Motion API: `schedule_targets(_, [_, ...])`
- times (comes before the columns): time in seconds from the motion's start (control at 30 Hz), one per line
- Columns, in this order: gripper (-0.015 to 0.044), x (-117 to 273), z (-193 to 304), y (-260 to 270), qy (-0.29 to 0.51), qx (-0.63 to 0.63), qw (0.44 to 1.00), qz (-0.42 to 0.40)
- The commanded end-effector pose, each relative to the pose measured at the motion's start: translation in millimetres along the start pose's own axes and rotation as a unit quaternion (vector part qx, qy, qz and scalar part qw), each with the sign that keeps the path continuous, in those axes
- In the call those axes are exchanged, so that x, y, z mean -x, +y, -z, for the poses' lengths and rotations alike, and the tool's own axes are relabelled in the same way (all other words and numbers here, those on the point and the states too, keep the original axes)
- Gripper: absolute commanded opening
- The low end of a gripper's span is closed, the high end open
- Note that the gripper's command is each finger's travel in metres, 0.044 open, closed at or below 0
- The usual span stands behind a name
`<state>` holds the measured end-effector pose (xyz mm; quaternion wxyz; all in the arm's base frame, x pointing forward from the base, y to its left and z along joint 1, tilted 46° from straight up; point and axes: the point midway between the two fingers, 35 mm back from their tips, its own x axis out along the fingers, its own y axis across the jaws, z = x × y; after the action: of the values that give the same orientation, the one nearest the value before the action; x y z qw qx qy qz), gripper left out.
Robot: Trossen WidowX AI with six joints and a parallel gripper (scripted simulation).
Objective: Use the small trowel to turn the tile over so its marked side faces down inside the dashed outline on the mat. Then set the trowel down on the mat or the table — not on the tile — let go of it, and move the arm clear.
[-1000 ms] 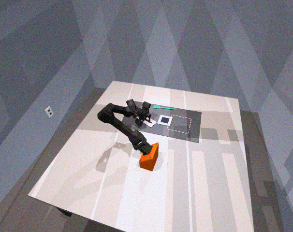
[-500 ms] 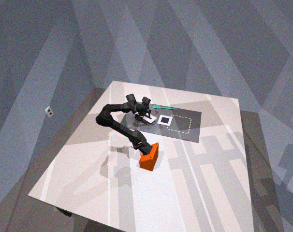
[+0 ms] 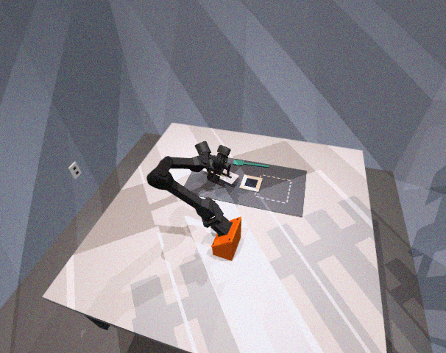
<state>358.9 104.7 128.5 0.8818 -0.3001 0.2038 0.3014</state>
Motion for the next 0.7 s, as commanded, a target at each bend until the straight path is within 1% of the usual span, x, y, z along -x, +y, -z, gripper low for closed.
schedule_targets(0.0, [0.0, -8.8, 4.9, -5.9, -0.033, 0.016, 0.999, 0.0])
schedule_targets(0.3, [0.0, -19.4, 10.2, -12.2, -0.111, 0.062, 0.992, -0.001])
schedule_targets(0.67, [0.0, -25.0, 10.6, -7.4, -0.117, 0.065, 0.991, 0.0])
